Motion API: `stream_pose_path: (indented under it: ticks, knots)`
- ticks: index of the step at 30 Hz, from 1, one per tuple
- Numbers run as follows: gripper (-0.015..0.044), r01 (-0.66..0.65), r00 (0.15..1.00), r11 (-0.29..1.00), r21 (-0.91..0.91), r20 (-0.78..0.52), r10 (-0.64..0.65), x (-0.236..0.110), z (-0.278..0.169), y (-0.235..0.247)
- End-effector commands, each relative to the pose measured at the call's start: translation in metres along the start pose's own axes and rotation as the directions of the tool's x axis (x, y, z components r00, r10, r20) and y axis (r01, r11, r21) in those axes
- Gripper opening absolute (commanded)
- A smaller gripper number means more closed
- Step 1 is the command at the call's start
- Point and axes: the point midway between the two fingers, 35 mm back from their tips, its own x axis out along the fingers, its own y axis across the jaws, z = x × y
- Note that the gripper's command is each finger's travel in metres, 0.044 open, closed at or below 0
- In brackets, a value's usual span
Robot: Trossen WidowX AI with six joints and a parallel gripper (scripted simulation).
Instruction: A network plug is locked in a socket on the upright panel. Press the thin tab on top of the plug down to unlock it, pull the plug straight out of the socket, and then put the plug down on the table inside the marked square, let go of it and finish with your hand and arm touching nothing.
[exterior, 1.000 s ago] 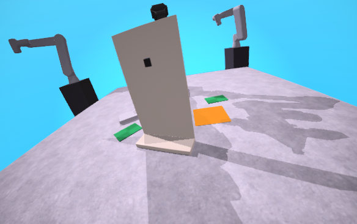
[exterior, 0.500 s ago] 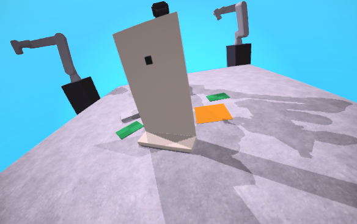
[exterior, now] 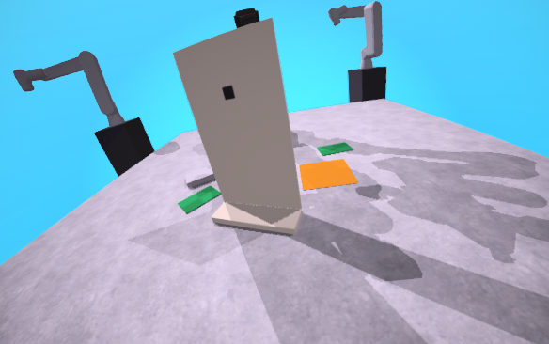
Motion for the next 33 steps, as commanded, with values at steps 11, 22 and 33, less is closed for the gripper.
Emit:
stream_pose_path:
  ticks: [11,22,33]
  knots:
    - [0.0,-0.002,1.0,1.0,0.0,0.001,0.002,-0.006,-0.002,0.022]
    - [0.0,0.0,1.0,1.0,0.0,0.001,0.0,-0.015,-0.003,0.039]
    - [0.0,0.079,0.996,0.997,-0.025,-0.039,-0.08,-0.011,-0.013,0.03]
